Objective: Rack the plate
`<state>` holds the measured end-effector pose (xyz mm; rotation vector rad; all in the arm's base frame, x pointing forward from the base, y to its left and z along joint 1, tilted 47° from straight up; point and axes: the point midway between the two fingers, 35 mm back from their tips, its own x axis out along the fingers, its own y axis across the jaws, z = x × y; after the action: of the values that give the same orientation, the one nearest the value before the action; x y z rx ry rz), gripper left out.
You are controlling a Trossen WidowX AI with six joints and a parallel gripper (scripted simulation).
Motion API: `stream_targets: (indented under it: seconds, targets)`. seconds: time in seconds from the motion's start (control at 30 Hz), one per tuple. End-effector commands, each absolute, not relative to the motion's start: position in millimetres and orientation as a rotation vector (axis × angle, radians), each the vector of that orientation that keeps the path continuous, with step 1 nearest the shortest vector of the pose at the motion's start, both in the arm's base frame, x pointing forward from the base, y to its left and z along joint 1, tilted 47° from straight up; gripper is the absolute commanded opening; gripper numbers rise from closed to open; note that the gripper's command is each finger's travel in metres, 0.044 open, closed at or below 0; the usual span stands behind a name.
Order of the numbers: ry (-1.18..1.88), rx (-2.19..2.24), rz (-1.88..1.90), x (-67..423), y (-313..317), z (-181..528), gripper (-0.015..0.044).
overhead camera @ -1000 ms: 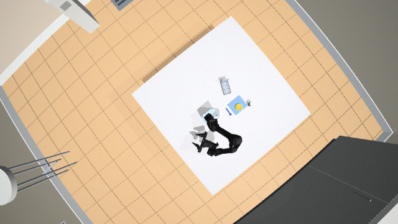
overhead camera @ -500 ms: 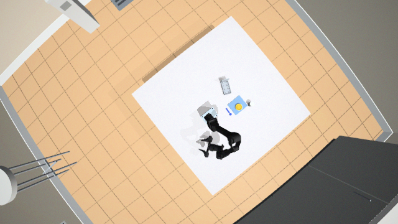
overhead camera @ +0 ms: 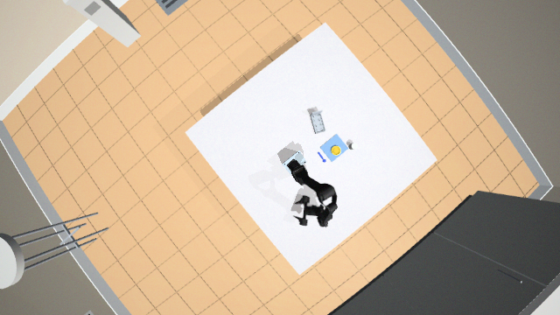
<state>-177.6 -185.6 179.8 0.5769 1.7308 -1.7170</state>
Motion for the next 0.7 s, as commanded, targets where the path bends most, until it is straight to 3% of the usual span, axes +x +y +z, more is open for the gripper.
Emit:
stream_targets:
  seconds: [0.0,0.67]
  targets:
    - [1.693,0.444,-1.687,-164.0,-204.6,196.2,0.0400]
    - [1.377,-0.108,-1.496,-55.3,-275.4,266.4,0.0400]
